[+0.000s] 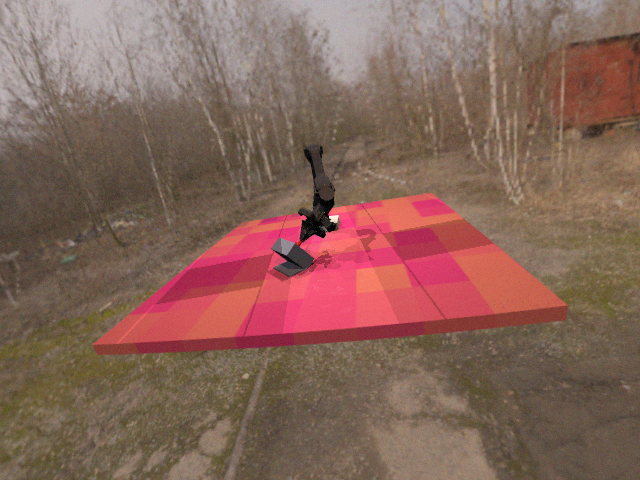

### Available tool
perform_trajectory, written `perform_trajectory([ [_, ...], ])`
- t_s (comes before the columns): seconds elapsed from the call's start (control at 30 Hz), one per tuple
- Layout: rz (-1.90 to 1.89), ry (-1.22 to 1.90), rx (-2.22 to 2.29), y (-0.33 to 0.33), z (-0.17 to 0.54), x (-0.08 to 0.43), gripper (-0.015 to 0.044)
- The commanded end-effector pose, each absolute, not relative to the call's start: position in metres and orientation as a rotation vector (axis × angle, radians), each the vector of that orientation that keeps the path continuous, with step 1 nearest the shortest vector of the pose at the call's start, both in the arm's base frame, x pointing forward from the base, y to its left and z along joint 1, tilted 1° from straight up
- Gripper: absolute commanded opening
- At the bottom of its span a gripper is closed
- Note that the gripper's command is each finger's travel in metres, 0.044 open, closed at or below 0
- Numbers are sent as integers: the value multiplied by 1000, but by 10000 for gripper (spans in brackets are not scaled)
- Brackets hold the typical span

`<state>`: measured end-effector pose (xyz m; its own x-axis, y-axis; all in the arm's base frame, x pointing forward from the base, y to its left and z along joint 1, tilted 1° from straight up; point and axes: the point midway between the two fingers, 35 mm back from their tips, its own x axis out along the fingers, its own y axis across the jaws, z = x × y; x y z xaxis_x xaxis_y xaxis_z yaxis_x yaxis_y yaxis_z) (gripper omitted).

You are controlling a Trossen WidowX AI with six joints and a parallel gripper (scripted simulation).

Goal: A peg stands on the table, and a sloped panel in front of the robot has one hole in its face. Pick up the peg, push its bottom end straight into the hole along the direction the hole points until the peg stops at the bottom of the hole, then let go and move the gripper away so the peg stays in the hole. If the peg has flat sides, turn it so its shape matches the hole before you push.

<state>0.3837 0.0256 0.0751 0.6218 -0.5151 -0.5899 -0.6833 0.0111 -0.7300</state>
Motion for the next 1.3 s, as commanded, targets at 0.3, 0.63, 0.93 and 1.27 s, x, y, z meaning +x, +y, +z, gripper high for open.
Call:
perform_trajectory([
  [0.3, 180, 1002, -1644, 22, 70, 391, 0],
  [0.63, 179, 1002, -1644, 19, 67, 395, 0],
  [0.93, 179, 1002, -1644, 18, 67, 398, 0],
  [1.27, 177, 1012, -1645, 17, 65, 394, 53],
])
